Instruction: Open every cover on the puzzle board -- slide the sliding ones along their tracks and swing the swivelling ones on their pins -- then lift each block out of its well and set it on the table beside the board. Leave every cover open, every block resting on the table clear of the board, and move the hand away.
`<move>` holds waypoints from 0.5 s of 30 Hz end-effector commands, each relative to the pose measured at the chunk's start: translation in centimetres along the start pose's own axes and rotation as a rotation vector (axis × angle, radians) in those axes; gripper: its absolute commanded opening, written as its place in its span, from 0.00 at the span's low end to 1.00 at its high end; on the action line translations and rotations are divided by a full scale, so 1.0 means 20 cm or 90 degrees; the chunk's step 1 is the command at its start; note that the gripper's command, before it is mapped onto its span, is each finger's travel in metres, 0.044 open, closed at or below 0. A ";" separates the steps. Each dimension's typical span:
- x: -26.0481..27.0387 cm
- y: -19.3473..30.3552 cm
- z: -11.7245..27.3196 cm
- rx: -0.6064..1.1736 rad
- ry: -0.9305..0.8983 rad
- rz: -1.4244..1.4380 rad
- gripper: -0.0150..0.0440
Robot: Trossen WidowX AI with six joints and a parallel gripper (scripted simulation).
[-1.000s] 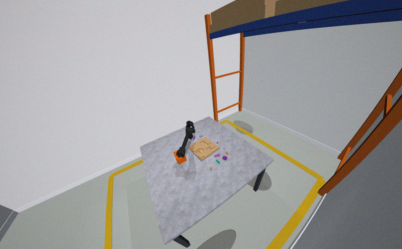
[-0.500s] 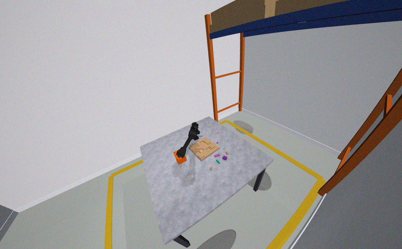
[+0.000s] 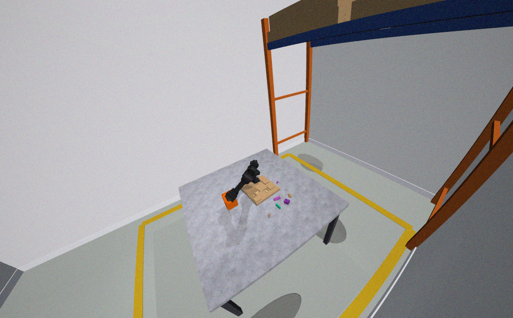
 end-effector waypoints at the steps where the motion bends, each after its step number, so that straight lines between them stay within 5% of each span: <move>1: -0.13 0.01 -0.02 0.000 0.008 0.024 0.25; 15: -0.39 0.07 -0.04 0.001 0.021 0.027 0.25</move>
Point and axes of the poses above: the point midway between the two fingers, 35 mm back from their tips, its own z axis back along the fingers, its own x axis across the jaws, y = z × x, the point moved 3 cm from there along z, back along the fingers, and after that the axes turned 5 degrees about -z, right-handed, at the moved point
